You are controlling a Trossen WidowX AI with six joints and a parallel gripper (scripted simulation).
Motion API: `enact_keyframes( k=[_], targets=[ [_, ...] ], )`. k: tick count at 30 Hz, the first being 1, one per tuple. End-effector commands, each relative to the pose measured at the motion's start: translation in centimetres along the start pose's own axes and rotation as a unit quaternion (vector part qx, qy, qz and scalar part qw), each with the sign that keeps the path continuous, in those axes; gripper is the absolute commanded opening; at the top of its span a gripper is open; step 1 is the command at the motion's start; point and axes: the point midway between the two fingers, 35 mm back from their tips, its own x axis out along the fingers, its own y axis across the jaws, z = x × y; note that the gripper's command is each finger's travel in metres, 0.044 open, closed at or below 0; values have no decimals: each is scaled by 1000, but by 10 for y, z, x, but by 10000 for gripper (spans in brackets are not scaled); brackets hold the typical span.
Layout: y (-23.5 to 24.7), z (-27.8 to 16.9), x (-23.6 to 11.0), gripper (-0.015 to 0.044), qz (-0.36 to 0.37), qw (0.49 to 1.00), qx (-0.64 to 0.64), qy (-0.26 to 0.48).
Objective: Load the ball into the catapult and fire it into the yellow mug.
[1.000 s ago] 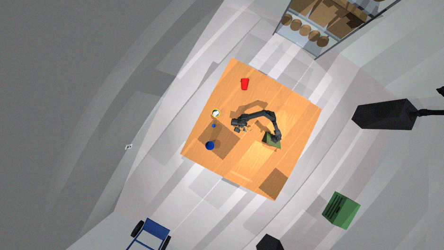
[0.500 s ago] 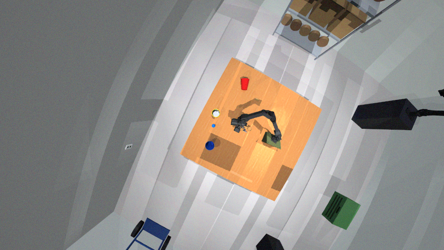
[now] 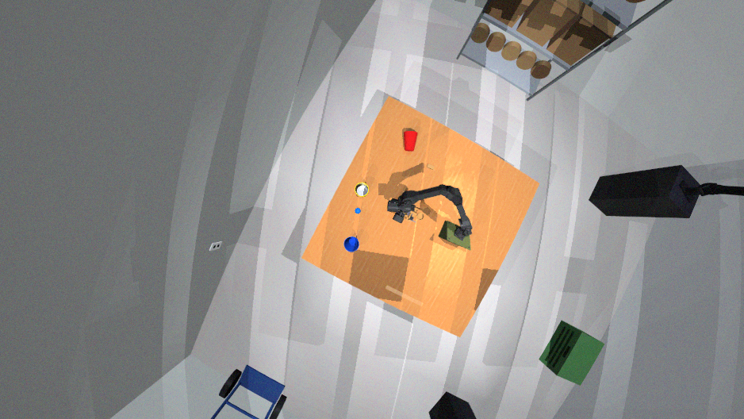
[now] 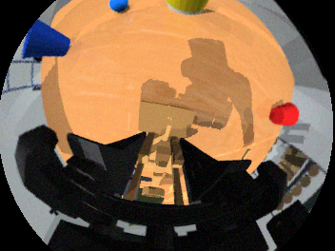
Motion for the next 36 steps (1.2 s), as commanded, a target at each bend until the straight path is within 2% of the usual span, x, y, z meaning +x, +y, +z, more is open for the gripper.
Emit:
enact_keyframes(
  k=[1,36],
  targets=[
    [2,3,-23,0,7,1000,5,-16],
    [2,5,25,0,5,1000,4,-10]
  ],
)
